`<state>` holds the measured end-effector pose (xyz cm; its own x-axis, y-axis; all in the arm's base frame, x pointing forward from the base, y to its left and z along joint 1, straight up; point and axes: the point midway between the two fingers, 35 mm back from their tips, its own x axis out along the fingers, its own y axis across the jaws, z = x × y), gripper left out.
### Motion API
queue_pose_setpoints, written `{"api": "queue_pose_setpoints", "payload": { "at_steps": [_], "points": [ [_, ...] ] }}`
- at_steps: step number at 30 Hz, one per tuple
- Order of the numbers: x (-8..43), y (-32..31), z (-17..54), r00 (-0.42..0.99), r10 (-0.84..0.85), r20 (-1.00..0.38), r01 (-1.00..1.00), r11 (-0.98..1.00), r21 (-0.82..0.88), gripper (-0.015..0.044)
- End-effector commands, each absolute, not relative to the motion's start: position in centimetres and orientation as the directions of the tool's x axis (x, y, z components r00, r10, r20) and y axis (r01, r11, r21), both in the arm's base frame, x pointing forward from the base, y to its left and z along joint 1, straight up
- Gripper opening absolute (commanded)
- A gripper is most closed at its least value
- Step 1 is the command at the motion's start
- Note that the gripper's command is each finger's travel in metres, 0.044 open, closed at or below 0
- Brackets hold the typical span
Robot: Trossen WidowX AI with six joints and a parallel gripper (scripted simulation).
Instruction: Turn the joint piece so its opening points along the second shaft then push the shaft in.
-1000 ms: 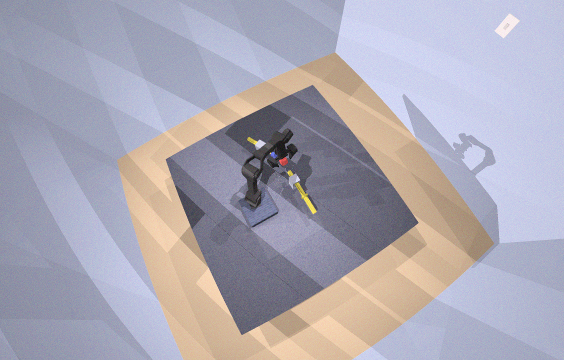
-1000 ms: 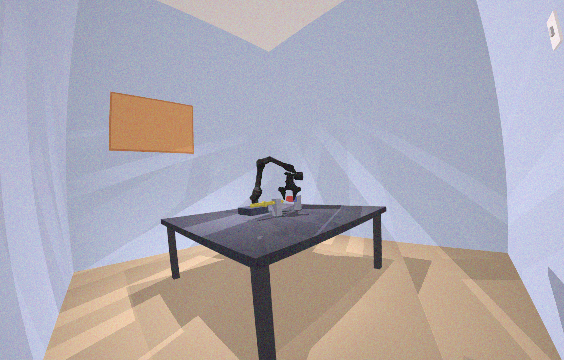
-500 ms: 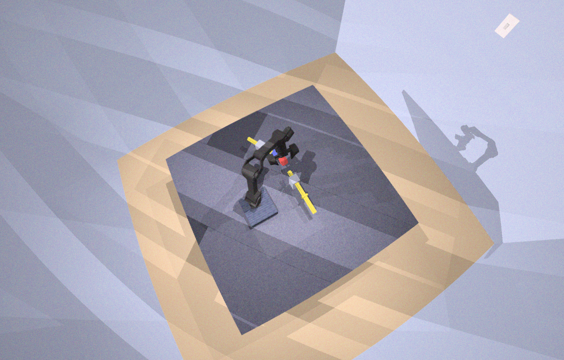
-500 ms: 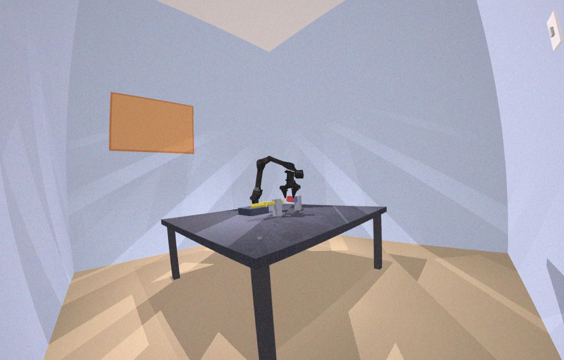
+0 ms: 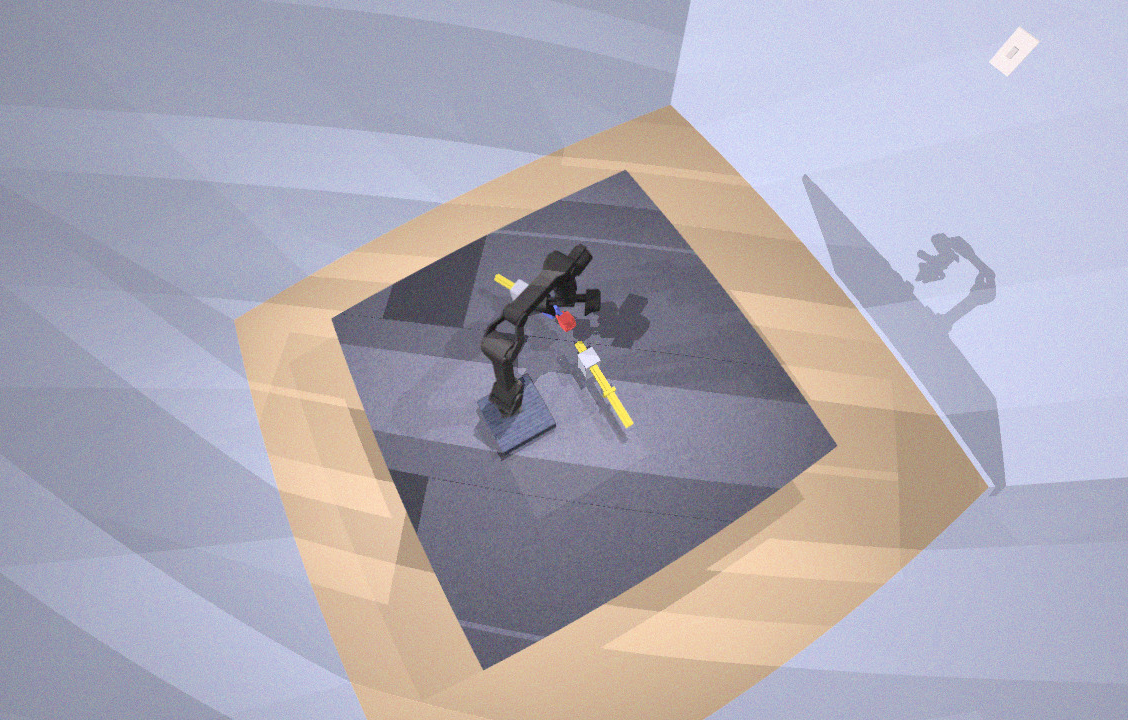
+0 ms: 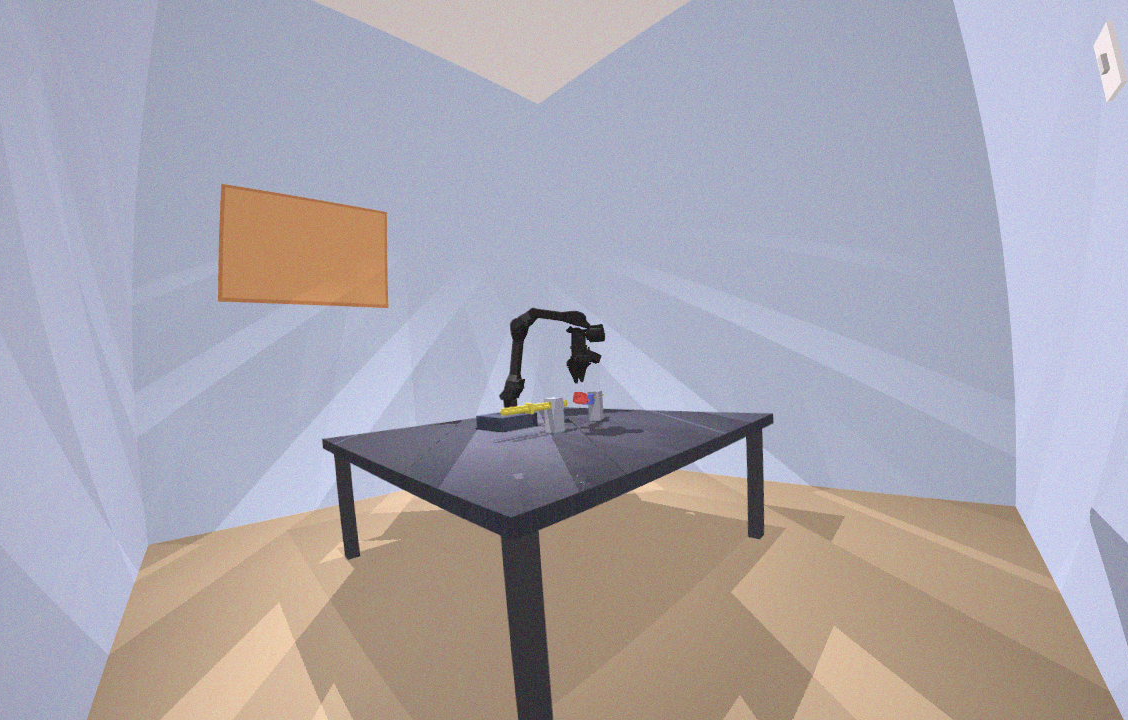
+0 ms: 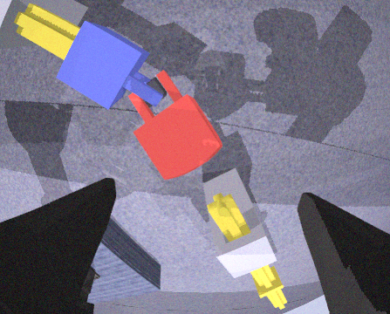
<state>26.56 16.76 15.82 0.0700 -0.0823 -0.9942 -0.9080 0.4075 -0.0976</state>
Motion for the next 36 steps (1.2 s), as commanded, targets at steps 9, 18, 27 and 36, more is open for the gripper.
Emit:
{"api": "queue_pose_setpoints", "payload": {
  "at_steps": [9,18,27,36],
  "points": [
    [26.2,16.4,19.9,0.068,-0.020,-0.998,-0.686,0.725,-0.061,0.0440],
    [25.7,15.9,22.5,0.069,0.016,-0.997,-0.486,0.874,-0.019,0.0440],
    [26.7,13.2,21.1,0.051,0.010,-0.999,-0.356,0.935,-0.009,0.0440],
    [27.7,9.2,19.1,0.024,0.008,-1.000,-0.153,0.988,0.004,0.0440]
  ]
}}
